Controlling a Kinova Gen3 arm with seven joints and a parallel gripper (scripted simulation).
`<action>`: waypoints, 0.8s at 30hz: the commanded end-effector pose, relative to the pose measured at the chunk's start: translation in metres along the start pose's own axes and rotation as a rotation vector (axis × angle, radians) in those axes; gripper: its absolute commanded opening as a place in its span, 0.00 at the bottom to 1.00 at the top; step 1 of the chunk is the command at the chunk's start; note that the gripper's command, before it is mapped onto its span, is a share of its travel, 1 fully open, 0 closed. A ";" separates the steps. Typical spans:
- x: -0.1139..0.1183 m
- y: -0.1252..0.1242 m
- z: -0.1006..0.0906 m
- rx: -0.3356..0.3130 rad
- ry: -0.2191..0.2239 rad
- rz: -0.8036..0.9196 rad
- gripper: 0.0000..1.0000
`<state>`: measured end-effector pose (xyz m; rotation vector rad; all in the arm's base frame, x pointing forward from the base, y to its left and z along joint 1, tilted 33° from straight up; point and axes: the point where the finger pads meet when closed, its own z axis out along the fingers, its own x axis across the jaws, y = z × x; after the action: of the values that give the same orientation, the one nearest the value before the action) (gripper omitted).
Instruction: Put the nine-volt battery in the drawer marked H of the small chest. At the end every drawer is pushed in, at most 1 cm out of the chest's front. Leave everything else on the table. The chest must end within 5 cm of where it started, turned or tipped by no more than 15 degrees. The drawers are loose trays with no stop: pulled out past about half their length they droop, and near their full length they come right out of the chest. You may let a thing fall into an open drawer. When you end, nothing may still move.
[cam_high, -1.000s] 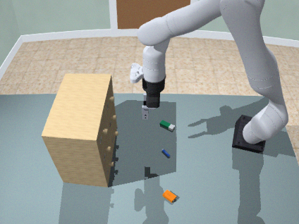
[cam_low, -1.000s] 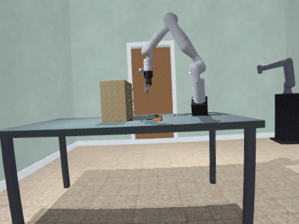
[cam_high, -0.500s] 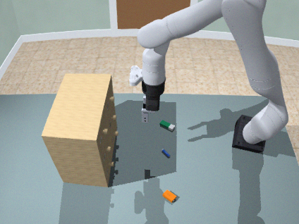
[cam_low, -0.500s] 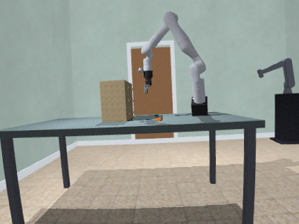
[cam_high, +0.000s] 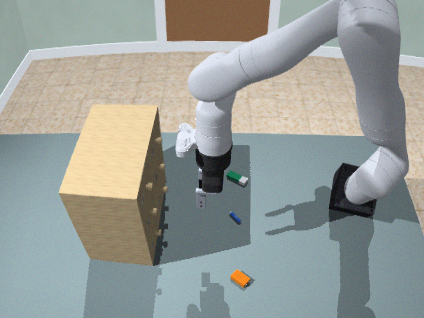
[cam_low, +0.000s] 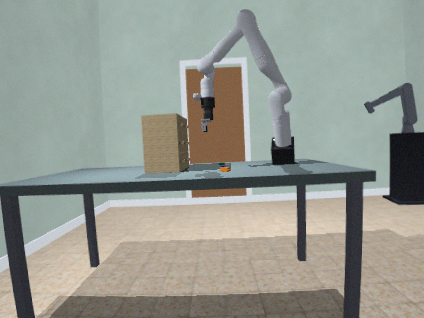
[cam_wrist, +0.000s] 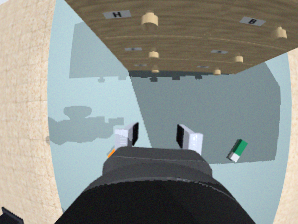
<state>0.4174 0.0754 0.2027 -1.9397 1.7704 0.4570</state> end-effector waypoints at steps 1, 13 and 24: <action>-0.021 -0.002 -0.004 0.005 0.018 -0.027 1.00; -0.033 -0.002 -0.003 0.005 0.017 -0.027 1.00; -0.033 -0.002 -0.003 0.009 0.017 -0.027 1.00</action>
<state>0.4155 0.1016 0.2228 -1.9663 1.7509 0.4260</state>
